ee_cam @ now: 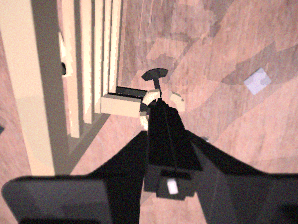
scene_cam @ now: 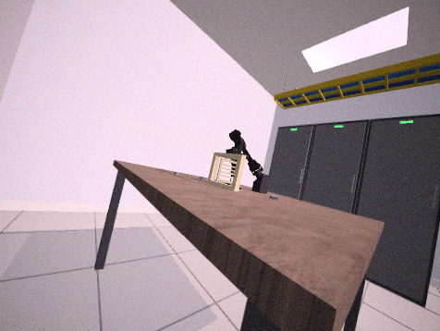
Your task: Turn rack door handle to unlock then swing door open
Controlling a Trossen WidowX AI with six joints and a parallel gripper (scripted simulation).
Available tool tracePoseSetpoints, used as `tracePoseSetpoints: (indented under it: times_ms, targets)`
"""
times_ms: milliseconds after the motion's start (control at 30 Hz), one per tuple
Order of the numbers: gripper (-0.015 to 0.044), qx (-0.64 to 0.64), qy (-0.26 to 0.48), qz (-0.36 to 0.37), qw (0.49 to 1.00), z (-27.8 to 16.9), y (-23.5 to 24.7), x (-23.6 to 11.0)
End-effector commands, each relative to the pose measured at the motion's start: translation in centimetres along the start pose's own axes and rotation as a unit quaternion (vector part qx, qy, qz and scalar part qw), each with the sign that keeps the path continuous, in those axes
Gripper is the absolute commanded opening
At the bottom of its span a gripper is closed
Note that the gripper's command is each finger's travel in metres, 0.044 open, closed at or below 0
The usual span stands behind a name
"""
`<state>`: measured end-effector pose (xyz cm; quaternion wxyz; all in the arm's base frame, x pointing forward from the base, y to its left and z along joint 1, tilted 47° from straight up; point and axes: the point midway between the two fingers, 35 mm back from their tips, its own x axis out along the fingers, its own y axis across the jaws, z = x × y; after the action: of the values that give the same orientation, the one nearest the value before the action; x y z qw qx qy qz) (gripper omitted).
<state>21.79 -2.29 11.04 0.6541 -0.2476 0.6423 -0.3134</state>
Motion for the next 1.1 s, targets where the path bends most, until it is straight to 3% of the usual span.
tracePoseSetpoints:
  times_ms: [0, 600, 1033, 1067]
  targets:
    - [0.0024, -0.031, -0.003, -0.002, 1.000, 0.3, -0.9, -0.1]
    - [0.0024, -0.142, -0.003, -0.003, 0.990, 1.5, -4.2, -0.1]
    - [0.0024, -0.145, -0.003, -0.003, 0.989, 1.5, -4.3, -0.1]
    - [0.0050, -0.145, -0.003, -0.003, 0.989, 1.5, -4.3, -0.1]
